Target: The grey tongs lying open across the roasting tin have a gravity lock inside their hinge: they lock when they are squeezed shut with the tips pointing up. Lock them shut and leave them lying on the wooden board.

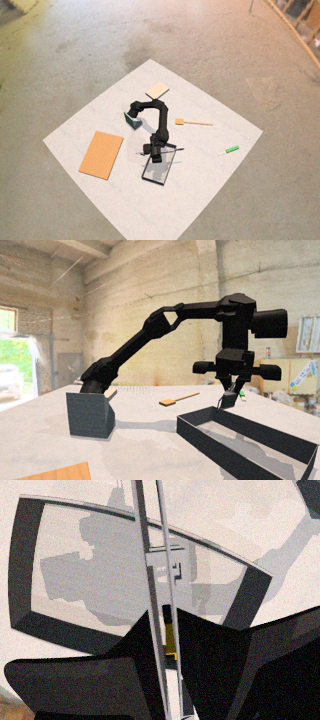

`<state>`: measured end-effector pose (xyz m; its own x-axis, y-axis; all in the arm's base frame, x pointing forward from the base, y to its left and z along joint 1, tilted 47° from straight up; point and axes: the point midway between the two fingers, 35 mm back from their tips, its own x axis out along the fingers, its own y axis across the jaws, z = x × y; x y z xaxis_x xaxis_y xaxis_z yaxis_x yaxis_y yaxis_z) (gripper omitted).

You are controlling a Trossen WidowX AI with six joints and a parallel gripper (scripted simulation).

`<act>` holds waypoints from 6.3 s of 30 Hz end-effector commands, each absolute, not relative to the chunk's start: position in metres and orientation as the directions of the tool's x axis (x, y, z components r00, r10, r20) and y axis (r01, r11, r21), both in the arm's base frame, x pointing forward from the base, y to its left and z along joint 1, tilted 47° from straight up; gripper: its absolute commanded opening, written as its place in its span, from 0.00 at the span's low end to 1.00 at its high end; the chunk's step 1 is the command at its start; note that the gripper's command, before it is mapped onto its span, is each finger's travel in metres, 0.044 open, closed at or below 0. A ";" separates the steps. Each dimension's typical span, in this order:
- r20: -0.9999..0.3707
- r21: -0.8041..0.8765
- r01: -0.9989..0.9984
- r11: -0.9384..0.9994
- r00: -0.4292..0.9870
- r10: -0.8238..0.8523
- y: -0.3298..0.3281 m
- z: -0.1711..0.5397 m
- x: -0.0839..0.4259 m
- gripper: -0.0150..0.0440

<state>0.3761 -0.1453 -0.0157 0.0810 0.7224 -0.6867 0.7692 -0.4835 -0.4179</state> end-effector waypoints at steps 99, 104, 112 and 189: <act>-0.799 -0.232 -0.967 -0.109 0.126 0.588 -0.302 -0.187 0.005 0.00; -0.838 -0.233 -0.967 -0.106 0.145 0.526 -0.303 -0.194 0.005 0.00; -0.891 -0.235 -0.967 -0.099 0.174 0.420 -0.303 -0.203 0.003 0.00; -0.877 -0.231 -0.965 -0.121 0.261 -0.403 -0.275 -0.151 -0.002 0.00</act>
